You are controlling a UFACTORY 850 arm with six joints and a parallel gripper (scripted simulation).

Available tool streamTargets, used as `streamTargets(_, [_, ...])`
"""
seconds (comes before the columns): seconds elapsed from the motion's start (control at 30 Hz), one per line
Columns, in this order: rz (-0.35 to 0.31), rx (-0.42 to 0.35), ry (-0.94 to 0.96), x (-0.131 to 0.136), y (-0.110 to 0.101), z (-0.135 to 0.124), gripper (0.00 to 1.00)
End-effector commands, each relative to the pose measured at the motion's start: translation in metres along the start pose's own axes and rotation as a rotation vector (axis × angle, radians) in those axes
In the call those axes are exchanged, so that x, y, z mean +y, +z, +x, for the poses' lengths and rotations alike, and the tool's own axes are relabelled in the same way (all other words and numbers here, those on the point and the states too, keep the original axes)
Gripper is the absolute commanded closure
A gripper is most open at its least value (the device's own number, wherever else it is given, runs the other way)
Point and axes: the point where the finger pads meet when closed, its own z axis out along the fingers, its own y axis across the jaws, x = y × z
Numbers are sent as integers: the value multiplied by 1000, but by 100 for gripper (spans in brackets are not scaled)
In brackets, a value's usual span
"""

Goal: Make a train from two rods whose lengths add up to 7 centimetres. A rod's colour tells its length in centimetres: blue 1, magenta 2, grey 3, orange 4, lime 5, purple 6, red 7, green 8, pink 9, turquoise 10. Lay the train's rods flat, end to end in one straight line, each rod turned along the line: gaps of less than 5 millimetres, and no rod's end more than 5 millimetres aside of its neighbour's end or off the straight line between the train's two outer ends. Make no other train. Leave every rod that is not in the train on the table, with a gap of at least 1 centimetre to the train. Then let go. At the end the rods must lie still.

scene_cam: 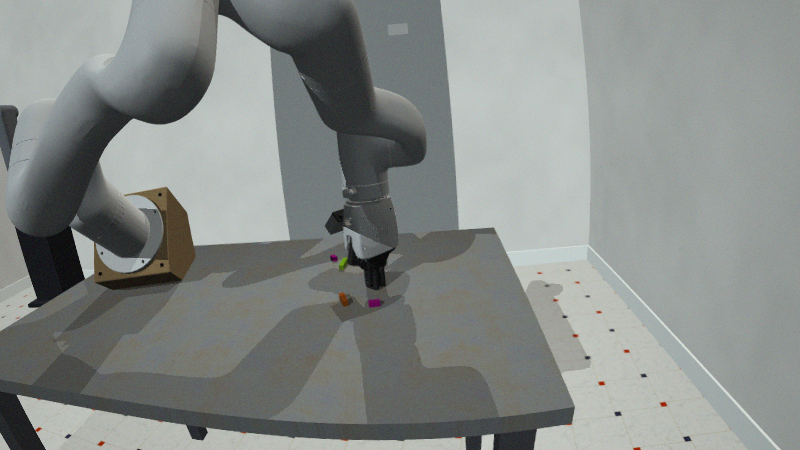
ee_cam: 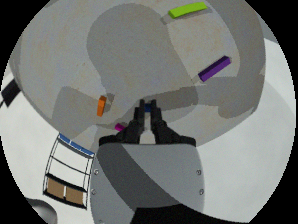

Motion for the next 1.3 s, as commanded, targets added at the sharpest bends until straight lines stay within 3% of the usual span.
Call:
streamTargets(0.0, [-1,-1,0,0,-1,0,96])
streamTargets(0.37, [-1,-1,0,0,-4,0,96])
streamTargets(0.5, [-1,-1,0,0,-21,0,96])
streamTargets(0.87, [-1,-1,0,0,-94,0,96])
streamTargets(1.27, [-1,-1,0,0,-101,0,96])
